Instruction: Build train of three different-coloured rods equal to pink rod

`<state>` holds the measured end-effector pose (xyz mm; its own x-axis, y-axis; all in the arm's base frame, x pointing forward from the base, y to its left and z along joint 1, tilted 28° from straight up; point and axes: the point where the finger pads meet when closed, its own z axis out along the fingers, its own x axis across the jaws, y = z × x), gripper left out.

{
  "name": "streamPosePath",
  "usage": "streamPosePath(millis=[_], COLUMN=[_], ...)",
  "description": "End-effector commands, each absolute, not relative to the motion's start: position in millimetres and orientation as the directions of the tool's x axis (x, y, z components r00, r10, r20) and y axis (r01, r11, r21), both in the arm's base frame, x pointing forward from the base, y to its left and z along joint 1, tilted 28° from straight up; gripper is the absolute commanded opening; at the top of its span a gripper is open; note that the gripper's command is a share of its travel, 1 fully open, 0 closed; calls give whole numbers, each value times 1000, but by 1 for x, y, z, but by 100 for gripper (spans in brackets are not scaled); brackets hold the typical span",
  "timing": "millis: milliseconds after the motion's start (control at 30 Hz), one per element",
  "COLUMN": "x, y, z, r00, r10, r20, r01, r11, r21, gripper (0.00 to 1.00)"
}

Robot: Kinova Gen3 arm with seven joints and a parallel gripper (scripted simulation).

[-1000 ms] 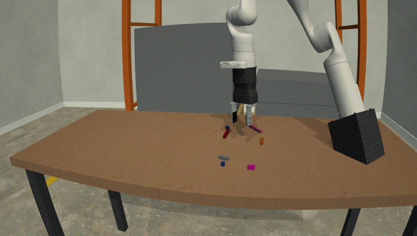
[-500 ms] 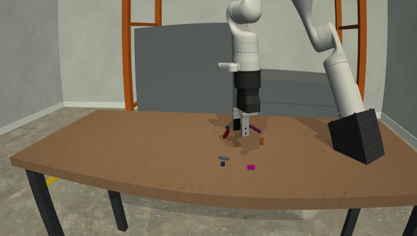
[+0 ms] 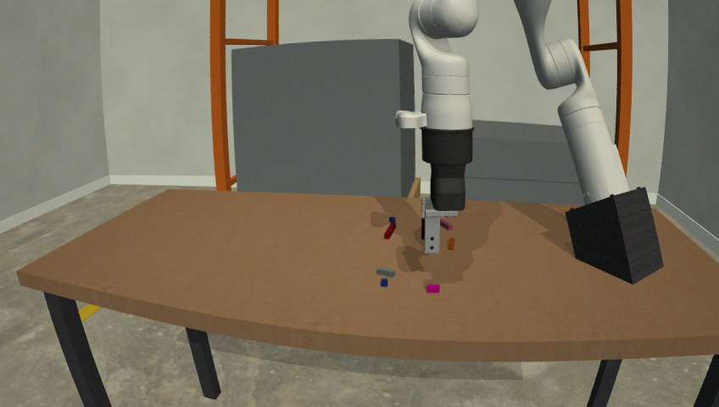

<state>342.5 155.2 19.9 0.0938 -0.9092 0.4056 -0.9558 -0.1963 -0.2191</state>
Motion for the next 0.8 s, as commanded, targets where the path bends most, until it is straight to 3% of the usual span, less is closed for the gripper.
streamPosePath(millis=[0, 433, 467, 767], x=[339, 332, 332, 332], y=[161, 172, 172, 172], z=[16, 9, 9, 9], r00=[94, 27, 27, 27], r10=[-906, -920, -920, -920], r20=[412, 391, 391, 391], r01=[-953, -957, -957, -957], r11=[-201, -137, -137, -137], r21=[-224, -258, -258, -258], gripper=[100, 100, 54, 54])
